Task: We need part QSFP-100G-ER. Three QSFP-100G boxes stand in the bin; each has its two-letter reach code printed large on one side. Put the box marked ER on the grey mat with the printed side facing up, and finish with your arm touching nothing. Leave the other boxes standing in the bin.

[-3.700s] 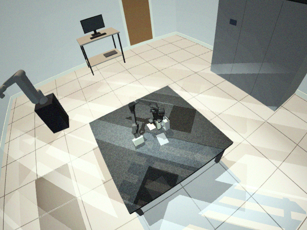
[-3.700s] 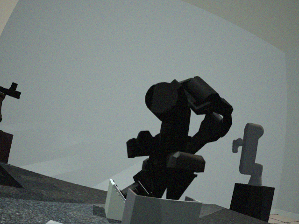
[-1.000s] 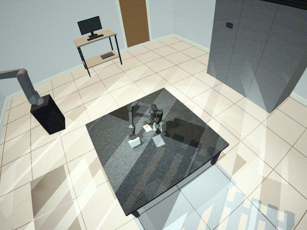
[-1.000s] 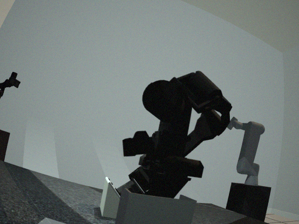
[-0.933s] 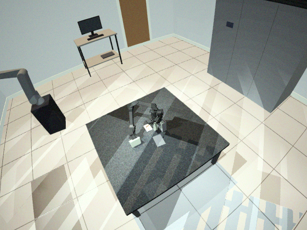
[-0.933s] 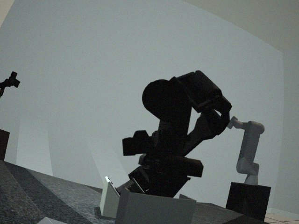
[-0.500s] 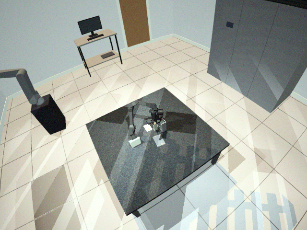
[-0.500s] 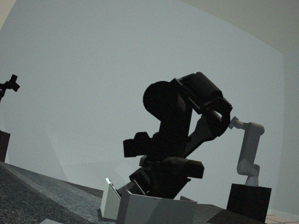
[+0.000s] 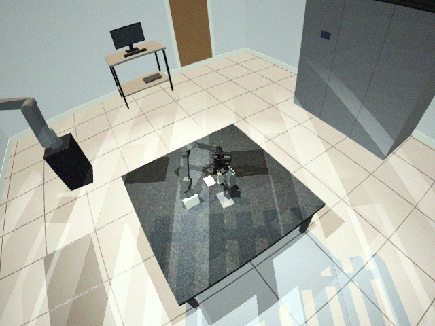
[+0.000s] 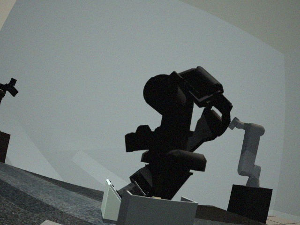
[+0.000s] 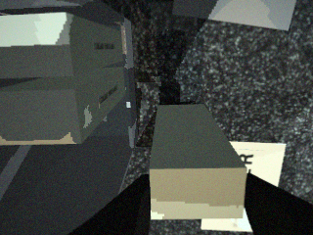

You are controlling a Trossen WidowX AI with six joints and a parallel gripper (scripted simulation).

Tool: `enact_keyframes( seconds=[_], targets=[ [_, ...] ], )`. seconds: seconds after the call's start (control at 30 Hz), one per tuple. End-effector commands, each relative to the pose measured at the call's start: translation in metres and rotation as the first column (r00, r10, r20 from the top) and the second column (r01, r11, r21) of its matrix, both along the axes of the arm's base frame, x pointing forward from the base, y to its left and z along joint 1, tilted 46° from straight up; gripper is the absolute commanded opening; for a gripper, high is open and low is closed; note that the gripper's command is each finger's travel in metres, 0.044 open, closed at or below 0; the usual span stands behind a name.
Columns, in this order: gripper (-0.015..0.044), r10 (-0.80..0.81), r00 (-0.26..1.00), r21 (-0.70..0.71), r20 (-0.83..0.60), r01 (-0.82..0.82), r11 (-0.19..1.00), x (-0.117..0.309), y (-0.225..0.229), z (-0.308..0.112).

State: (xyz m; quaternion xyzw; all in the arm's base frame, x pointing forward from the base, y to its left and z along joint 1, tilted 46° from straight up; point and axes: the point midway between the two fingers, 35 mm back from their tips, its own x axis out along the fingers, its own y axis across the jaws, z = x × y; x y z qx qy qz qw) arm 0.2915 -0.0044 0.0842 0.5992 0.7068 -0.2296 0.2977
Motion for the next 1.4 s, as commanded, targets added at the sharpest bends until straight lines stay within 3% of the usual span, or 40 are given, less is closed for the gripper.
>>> enact_keyframes(
  seconds=[0.0, 1.37],
  targets=[
    [0.0159, -0.003, 1.0, -0.002, -0.005, 0.003, 1.0, -0.001, -0.002, -0.003],
    [0.0159, -0.113, 0.986, -0.032, -0.119, 0.11, 0.993, -0.03, -0.077, -0.066]
  ],
)
